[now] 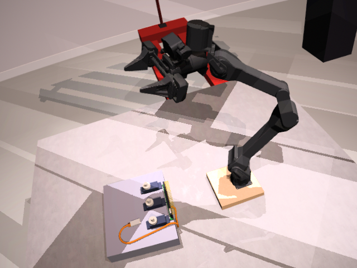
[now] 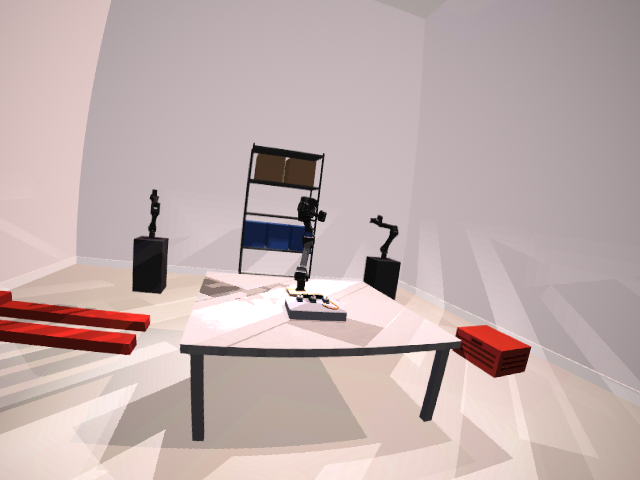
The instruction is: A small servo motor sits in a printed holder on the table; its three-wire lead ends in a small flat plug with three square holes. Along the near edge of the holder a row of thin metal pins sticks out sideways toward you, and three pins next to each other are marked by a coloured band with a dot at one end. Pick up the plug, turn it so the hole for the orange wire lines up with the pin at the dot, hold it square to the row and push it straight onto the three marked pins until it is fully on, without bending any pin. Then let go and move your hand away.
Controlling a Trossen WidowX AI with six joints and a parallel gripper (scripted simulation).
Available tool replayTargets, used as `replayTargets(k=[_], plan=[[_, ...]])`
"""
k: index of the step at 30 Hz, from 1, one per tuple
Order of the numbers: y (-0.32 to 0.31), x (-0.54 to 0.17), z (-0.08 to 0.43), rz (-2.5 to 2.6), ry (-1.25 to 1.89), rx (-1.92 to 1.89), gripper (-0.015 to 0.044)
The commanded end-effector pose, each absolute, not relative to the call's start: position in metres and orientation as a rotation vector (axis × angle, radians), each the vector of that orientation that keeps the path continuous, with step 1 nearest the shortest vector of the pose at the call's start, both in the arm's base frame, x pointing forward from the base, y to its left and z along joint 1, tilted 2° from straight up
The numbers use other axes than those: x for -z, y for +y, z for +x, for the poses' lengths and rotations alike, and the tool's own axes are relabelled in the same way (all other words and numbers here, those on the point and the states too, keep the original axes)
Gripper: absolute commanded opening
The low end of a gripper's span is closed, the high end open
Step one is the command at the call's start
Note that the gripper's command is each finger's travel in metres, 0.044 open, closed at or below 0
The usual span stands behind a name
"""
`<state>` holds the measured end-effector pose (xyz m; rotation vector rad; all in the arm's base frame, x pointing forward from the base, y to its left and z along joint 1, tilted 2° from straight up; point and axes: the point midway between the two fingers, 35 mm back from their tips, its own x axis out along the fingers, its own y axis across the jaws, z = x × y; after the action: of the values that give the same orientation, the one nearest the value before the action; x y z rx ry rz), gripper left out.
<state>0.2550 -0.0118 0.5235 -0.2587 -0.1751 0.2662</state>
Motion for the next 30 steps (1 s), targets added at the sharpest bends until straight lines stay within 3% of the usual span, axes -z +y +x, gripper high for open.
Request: replayTargets(k=[1, 11, 30], plan=[[-0.012, -0.523, 0.255, -0.258, -0.175, -0.265, 0.0374], [-0.015, -0.495, 0.274, -0.204, -0.16, -0.22, 0.0115], [-0.006, -0.369, 0.314, -0.038, -0.088, -0.05, 0.0115]])
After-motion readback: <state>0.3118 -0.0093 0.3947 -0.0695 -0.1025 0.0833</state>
